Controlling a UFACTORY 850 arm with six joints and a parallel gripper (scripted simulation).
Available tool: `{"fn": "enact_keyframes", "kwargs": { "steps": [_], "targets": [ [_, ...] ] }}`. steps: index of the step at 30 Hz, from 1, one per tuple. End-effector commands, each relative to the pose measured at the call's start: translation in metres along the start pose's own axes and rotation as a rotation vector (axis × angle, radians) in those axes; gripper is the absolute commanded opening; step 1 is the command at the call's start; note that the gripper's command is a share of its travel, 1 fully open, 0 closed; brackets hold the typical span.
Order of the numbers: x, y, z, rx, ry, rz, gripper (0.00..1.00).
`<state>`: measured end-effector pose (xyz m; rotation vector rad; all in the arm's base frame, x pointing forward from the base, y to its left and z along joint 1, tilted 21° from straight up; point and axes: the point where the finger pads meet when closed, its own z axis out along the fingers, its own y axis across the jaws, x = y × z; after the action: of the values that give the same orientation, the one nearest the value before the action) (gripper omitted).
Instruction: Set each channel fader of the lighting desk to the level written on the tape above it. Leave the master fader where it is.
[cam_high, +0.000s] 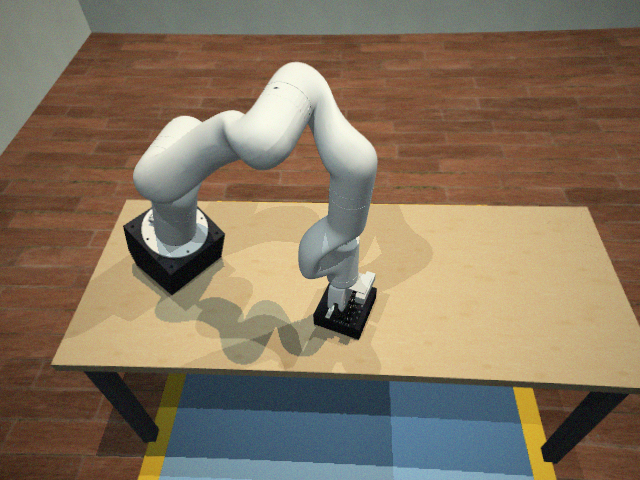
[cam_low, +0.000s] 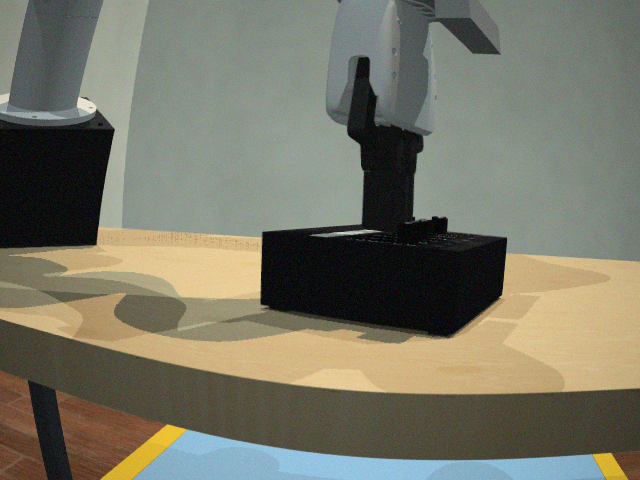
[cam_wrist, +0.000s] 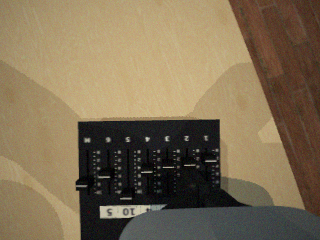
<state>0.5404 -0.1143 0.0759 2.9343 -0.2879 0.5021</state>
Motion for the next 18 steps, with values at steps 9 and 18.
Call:
{"fn": "enact_keyframes", "kwargs": {
  "steps": [9,18],
  "targets": [
    [0.0055,0.0,-0.0004,-0.001,0.001,0.0,0.0],
    [0.009,0.0,-0.0004,-0.001,0.001,0.0,0.0]
  ]
}}
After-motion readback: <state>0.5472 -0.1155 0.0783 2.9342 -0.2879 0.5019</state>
